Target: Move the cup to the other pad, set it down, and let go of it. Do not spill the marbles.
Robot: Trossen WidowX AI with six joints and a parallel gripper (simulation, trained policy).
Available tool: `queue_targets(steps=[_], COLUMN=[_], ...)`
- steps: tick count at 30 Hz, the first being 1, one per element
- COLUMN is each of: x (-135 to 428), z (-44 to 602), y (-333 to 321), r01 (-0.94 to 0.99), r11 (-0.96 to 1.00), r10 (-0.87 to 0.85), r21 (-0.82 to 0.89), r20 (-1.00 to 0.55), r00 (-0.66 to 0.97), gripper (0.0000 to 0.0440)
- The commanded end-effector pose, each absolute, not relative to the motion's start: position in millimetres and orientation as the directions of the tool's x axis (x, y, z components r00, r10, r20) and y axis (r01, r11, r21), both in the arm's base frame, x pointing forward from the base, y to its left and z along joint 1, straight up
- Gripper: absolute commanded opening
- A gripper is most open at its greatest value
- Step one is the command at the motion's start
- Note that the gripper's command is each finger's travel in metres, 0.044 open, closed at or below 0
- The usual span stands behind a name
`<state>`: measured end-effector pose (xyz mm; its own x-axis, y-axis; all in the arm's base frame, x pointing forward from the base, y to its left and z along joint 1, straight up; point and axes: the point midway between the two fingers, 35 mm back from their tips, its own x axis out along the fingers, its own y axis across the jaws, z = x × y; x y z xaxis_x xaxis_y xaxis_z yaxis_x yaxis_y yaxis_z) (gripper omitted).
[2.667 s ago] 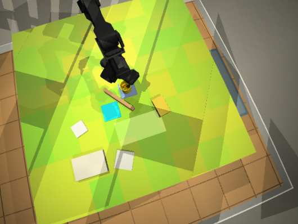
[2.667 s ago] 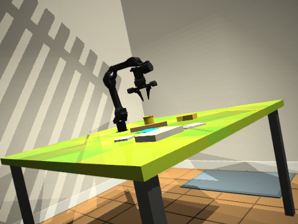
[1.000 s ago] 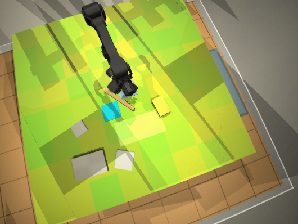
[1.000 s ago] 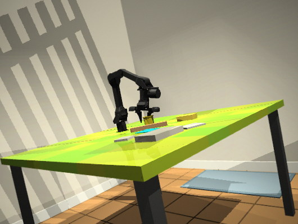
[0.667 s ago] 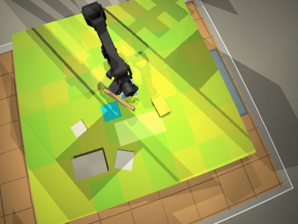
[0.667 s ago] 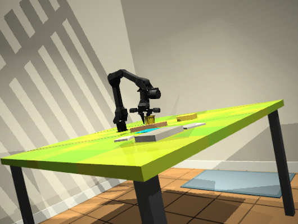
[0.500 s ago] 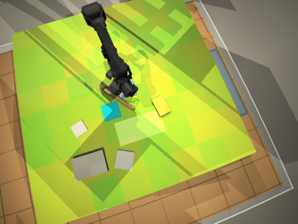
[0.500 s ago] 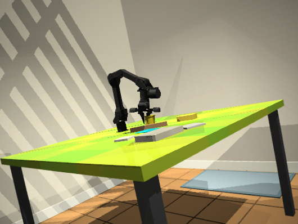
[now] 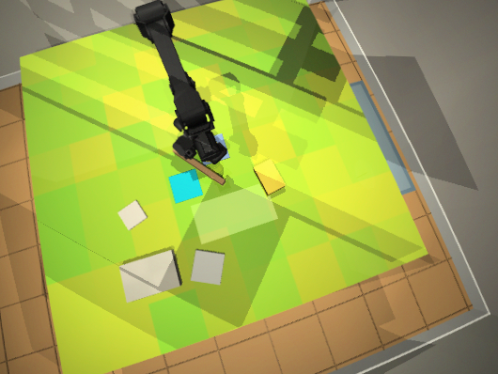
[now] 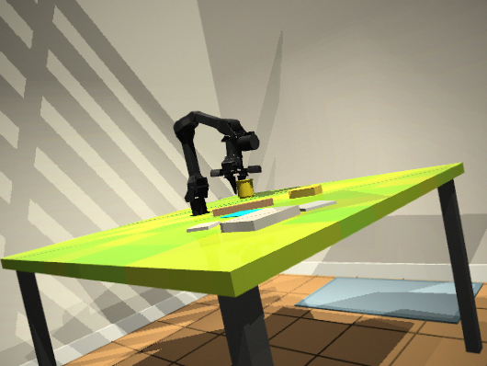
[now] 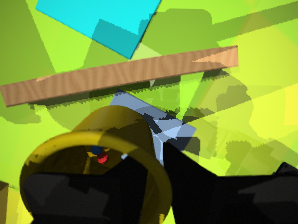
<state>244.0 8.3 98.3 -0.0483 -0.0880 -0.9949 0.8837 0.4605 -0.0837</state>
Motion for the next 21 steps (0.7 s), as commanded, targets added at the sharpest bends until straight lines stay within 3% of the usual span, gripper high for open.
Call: queue_targets(steps=[1, 21], x=[248, 286], z=[110, 126], y=[5, -45], r01=[0.9, 0.954], r11=[0.434, 0.287], r10=[-0.078, -0.105], r21=[-0.05, 0.086], r20=[-0.997, -0.987], r00=[-0.018, 0.12], gripper=[0.0008, 0.0])
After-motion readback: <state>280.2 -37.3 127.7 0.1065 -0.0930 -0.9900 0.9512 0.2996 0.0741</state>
